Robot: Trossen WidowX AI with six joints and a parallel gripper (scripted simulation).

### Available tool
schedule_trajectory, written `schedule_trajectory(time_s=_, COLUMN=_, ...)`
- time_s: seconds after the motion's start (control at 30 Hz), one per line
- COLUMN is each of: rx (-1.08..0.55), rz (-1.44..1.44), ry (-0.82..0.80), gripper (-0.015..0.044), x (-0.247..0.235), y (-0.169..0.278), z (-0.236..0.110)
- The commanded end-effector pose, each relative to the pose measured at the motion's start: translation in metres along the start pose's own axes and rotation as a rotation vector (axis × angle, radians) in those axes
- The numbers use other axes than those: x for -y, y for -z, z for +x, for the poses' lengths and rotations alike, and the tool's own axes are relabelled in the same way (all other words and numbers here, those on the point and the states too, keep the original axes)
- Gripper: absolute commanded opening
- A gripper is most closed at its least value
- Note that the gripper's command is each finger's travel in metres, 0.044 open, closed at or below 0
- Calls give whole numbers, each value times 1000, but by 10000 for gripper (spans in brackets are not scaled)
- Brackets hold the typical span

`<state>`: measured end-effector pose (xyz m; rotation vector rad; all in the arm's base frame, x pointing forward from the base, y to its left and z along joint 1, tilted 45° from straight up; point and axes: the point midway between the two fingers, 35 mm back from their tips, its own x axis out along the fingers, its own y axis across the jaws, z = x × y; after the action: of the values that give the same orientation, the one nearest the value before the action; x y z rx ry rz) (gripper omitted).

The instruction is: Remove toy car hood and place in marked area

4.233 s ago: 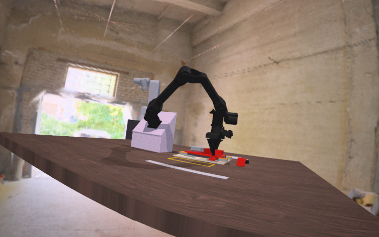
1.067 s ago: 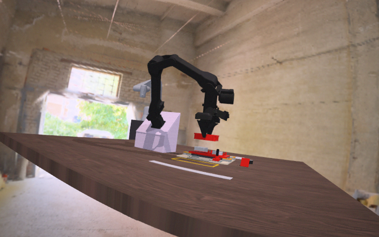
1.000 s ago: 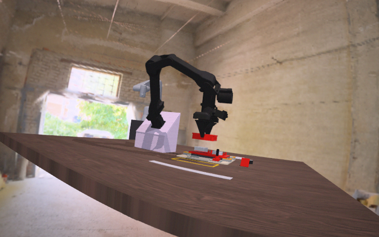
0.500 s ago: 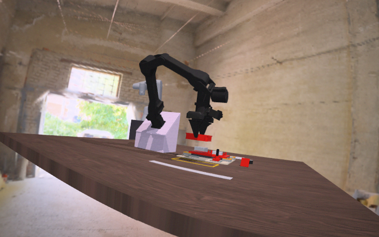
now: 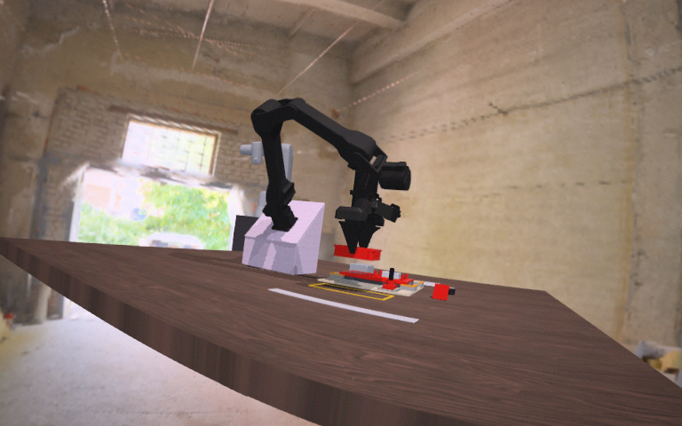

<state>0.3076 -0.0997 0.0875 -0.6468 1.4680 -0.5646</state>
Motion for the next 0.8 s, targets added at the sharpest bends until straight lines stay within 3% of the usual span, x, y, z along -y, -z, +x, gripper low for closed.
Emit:
schedule_trajectory(time_s=0.0, rx=-4, rz=-7, ry=1, gripper=0, x=-1, y=1, z=5)
schedule_trajectory(time_s=0.77, rx=-4, rz=-7, ry=1, gripper=0, x=0, y=1, z=27)
